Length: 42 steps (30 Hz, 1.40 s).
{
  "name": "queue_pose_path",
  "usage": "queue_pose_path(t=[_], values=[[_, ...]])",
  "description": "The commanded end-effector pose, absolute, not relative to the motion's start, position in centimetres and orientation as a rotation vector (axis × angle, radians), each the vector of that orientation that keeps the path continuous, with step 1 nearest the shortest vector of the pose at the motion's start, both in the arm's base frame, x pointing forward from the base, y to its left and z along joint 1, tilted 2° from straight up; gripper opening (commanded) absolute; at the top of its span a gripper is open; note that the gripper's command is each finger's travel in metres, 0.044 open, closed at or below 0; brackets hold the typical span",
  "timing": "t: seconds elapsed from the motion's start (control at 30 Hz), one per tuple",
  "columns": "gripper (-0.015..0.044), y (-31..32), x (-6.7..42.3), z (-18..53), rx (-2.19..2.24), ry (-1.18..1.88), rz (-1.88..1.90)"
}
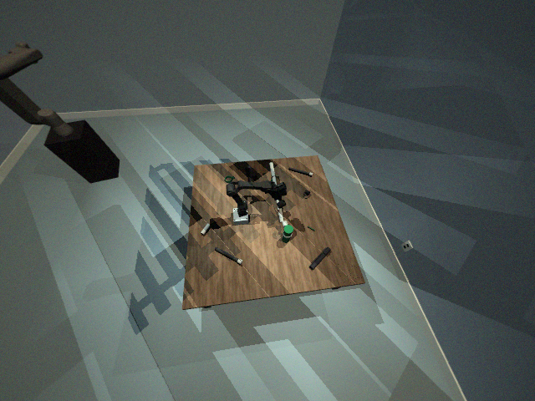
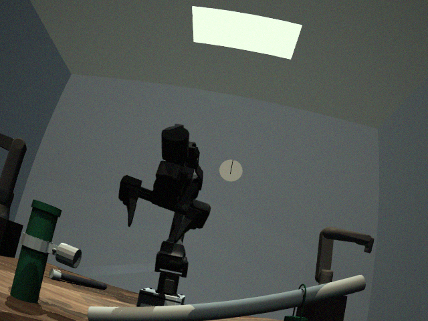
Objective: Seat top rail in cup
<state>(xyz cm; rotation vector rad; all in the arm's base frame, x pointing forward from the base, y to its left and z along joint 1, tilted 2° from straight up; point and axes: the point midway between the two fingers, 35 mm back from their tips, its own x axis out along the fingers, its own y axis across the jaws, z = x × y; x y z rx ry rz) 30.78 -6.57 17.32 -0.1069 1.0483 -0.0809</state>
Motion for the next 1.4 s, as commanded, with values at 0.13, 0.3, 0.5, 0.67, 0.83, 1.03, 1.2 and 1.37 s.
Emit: queue_pose_path(t=[0.13,0.3,0.5,0.67,0.83,1.03,1.2,1.37], values=[[0.0440,-5.1,30.2,18.5,0.067,1.029,-0.190],[0.0440,-4.9,30.6,17.8,-0.069,1.091,-0.098],[0.0440,-4.0,31.7,15.1,-0.533,1.258,0.296],[0.0440,-3.1,32.4,12.5,-0.907,1.314,0.731],[0.0440,-2.4,32.7,10.7,-1.134,1.284,1.068],[0.0440,-2.4,32.7,10.7,-1.134,1.284,1.068],[0.0440,-2.4,32.7,10.5,-1.134,1.284,1.068],[0.0440,-2.5,32.7,7.4,-1.134,1.285,1.068]])
